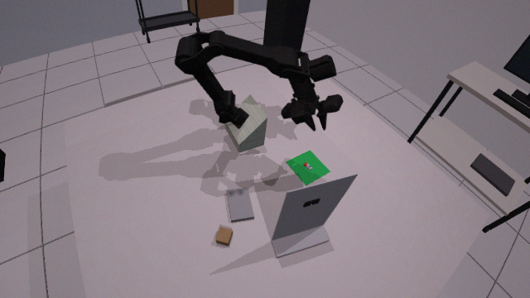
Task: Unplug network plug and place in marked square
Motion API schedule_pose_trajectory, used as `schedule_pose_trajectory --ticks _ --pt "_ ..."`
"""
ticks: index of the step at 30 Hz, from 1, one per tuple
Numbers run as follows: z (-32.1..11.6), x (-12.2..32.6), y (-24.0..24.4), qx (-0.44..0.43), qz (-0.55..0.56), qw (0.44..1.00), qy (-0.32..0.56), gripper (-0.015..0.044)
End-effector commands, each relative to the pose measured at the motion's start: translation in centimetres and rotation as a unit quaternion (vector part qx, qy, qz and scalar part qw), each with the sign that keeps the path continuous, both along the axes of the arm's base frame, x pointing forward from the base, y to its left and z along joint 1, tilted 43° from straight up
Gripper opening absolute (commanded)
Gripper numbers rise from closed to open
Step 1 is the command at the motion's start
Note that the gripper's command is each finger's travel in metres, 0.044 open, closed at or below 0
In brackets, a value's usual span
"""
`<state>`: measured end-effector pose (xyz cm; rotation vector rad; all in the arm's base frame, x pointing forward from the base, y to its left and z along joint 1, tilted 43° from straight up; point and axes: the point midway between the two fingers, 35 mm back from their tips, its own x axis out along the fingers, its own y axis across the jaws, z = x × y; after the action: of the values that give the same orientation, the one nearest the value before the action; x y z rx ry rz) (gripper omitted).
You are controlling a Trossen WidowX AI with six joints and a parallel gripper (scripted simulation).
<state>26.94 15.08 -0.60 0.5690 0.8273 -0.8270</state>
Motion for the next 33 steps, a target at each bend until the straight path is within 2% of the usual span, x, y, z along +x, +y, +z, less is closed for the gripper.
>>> schedule_pose_trajectory --ticks 1,11,22,33 --pt "1.1 0.1 0.8 0.001 -0.003 1.000 -0.002 0.0156" --pt "3.7 0.1 2.5 0.001 -0.004 1.000 -0.003 0.0156" --pt "3.7 0.1 2.5 0.001 -0.004 1.000 -0.003 0.0440" --pt "3.7 0.1 2.5 0.001 -0.004 1.000 -0.003 0.0440"
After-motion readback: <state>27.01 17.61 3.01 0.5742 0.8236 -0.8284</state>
